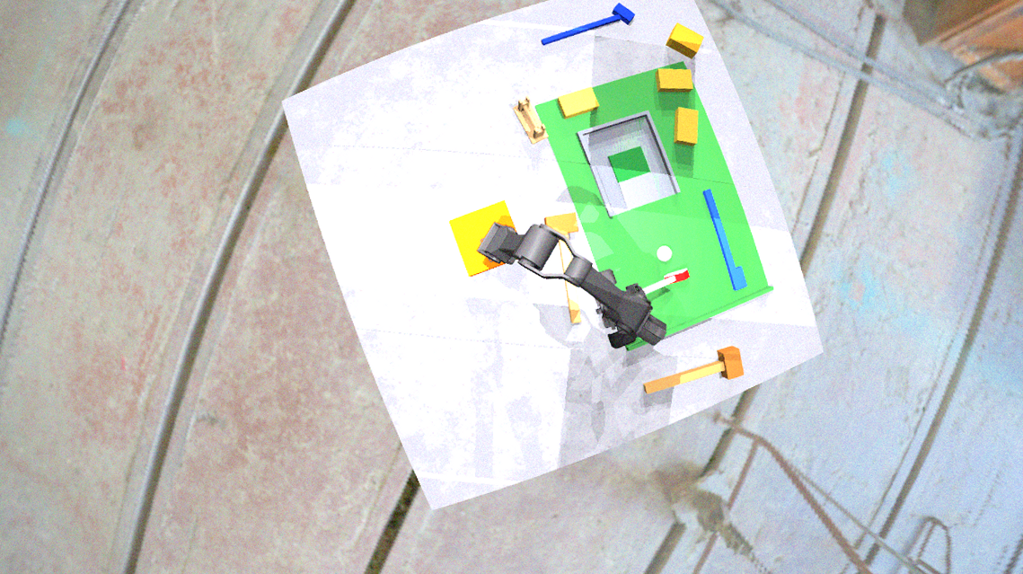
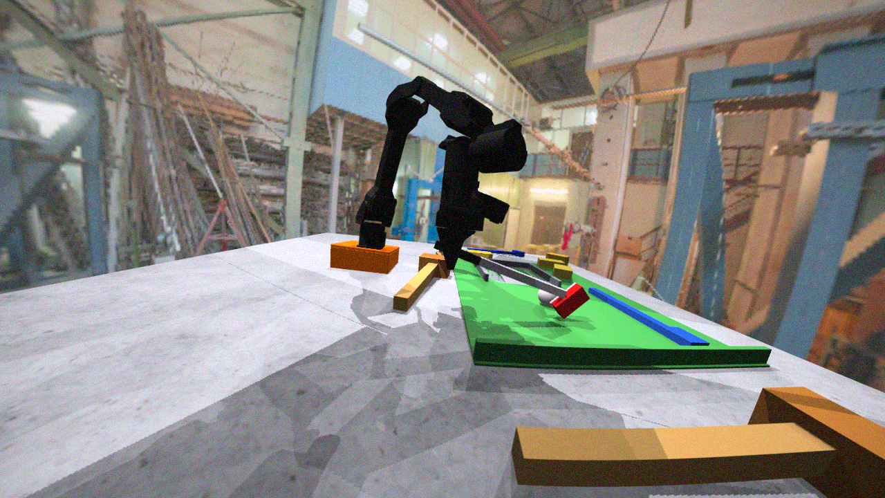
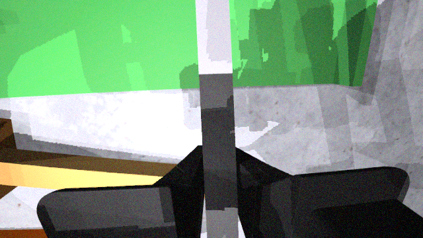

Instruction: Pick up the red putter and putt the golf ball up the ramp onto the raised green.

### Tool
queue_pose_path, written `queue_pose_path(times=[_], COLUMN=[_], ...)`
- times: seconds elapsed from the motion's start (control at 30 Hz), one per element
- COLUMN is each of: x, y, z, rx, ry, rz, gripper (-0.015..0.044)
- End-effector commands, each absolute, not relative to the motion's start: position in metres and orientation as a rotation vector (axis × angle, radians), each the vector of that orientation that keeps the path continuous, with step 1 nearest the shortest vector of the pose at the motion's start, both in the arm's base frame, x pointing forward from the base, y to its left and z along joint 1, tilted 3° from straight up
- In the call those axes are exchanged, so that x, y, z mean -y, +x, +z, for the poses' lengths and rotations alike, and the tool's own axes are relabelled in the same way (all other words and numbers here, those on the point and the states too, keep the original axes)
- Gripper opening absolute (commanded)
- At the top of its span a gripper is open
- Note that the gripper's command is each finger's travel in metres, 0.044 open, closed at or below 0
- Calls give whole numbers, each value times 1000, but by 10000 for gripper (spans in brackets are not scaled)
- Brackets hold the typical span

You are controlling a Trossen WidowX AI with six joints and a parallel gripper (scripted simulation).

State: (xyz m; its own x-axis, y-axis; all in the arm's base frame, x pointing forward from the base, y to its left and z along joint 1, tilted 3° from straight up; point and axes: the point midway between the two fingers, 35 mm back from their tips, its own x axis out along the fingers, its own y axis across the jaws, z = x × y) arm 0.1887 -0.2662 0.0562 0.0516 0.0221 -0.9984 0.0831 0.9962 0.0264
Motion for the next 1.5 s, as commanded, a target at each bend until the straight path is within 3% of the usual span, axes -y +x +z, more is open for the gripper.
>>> queue_pose_path(times=[0.0,0.4,0.73,1.47], x=[278,287,157,158], y=[188,187,200,197], z=[55,53,57,107], rx=[-1517,-1519,-1515,-1519], ry=[82,90,93,95], rz=[-48,-57,-42,-41], gripper=[0,0,0,0])
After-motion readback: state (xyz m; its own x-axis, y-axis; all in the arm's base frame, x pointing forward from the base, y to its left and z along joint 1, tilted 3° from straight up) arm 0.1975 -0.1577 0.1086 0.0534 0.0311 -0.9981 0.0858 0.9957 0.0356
